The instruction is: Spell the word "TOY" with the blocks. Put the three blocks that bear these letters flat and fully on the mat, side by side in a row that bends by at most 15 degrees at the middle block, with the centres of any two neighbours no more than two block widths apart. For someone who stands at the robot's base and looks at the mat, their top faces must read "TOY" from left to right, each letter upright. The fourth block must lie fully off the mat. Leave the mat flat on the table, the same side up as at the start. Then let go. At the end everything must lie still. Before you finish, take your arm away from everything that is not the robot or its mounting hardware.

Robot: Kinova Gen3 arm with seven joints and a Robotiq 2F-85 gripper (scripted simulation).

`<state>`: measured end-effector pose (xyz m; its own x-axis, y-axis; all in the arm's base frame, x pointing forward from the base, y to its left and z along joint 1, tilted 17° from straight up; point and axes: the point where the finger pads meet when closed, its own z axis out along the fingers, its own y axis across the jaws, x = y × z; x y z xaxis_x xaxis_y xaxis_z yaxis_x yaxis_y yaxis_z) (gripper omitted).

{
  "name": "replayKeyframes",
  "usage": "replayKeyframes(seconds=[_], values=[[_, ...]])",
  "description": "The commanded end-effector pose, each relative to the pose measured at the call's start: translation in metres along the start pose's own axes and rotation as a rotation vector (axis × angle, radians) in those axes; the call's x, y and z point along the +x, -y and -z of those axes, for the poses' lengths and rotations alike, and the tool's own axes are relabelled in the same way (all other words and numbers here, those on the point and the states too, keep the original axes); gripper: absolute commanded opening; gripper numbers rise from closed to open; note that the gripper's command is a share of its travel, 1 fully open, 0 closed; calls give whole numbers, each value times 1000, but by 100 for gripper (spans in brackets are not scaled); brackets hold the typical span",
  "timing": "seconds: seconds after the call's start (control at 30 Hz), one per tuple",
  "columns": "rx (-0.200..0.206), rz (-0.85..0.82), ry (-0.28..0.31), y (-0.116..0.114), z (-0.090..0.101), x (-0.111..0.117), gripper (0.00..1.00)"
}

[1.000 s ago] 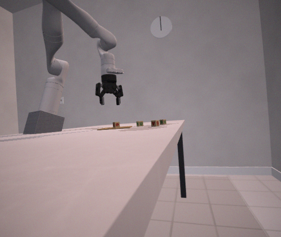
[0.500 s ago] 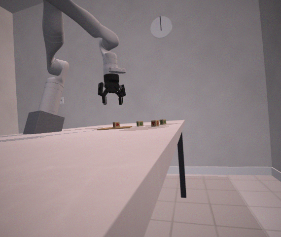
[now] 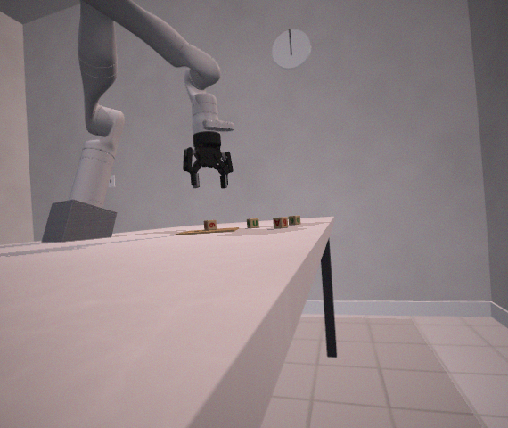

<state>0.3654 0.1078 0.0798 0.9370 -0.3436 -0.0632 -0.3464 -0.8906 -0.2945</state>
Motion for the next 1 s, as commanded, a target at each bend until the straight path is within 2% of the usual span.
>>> replayKeyframes(seconds=[0.0, 0.2, 0.23, 0.53, 0.57, 0.77, 0.97], values=[[2, 1, -3, 5, 0, 10, 100], [2, 1, -3, 5, 0, 10, 100], [2, 1, -5, 10, 0, 21, 100], [2, 1, -5, 10, 0, 21, 100], [3, 1, -6, 15, 0, 32, 100], [3, 1, -6, 15, 0, 32, 100], [1, 0, -5, 37, -2, 98, 100]])
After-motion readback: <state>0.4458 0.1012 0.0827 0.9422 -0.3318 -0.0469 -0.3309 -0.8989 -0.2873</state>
